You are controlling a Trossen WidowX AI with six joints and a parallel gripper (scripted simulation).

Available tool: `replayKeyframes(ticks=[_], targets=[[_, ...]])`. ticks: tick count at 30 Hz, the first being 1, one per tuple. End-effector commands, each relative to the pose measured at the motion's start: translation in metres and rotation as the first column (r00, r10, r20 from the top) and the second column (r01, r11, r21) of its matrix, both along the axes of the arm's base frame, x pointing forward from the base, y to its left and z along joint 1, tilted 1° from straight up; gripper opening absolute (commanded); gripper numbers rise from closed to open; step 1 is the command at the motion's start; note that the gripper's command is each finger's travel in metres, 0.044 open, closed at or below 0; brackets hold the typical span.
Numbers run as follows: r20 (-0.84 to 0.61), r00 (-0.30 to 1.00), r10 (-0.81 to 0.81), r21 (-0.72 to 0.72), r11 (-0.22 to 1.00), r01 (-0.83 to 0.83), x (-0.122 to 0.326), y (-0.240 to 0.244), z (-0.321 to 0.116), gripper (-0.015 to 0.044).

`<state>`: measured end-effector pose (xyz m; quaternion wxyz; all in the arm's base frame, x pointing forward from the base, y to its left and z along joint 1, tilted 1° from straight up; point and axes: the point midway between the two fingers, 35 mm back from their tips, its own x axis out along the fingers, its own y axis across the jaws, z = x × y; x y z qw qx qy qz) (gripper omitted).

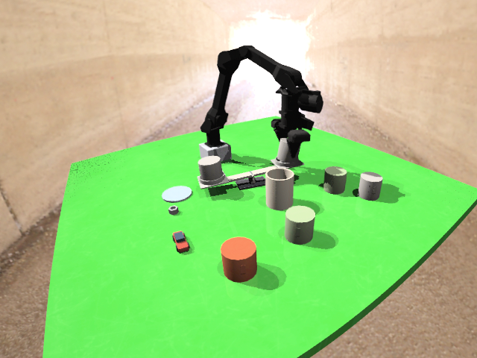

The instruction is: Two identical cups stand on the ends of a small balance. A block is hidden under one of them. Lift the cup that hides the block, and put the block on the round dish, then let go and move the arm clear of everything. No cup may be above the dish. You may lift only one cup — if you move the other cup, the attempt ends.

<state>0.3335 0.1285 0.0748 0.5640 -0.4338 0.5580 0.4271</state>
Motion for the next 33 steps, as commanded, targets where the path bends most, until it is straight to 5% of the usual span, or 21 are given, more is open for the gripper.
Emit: replayKeyframes(ticks=[1,33], targets=[[0.027,1.000,0.010,0.019,1.000,-0.010,0.005,0.005,0.011,0.0000],[0.027,1.000,0.010,0.019,1.000,-0.010,0.002,0.004,0.053,0.0000]])
